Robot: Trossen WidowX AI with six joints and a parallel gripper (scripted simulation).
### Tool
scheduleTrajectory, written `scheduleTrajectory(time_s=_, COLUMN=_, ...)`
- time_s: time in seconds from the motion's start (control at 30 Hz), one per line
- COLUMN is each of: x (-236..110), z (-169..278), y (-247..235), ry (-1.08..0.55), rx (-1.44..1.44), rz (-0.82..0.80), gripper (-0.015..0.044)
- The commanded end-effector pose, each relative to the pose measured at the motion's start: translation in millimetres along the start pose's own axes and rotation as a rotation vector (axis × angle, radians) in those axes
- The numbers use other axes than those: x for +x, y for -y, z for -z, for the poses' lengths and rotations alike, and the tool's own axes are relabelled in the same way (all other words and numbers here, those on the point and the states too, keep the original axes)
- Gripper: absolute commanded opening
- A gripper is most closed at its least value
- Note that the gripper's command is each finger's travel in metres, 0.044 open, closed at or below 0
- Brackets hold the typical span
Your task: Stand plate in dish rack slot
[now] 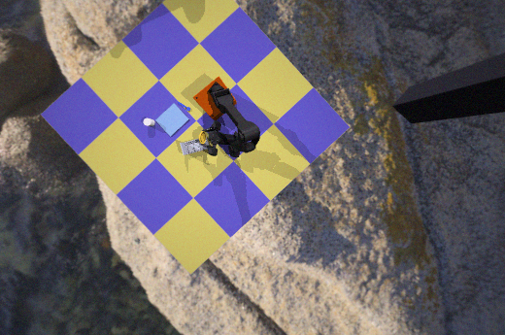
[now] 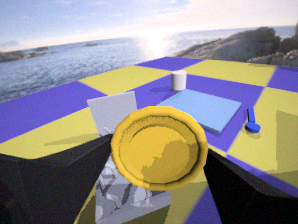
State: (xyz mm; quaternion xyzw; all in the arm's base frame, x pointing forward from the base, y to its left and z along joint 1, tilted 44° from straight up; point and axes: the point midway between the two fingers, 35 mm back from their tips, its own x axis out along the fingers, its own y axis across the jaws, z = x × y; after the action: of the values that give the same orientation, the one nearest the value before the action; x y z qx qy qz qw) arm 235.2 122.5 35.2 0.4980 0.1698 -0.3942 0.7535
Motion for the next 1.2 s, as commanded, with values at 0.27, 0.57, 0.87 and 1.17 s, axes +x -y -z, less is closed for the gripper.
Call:
scheduleTrajectory(time_s=0.27, x=-23.9, z=15.6, y=-5.7, ry=0.034, rx=-0.013, rz=-0.281, gripper=0.0000)
scheduleTrajectory(time_s=0.57, x=-32.8, z=20.1, y=-7.1, ry=0.034, rx=-0.008, rz=-0.359, gripper=0.0000)
scheduleTrajectory(time_s=0.87, x=-26.9, z=19.0, y=-9.2, ry=0.031, rx=-0.009, rz=-0.353, gripper=0.0000)
scheduleTrajectory(time_s=1.17, x=-15.6, z=16.5, y=-14.3, ry=0.028, rx=-0.007, rz=-0.350, gripper=0.0000)
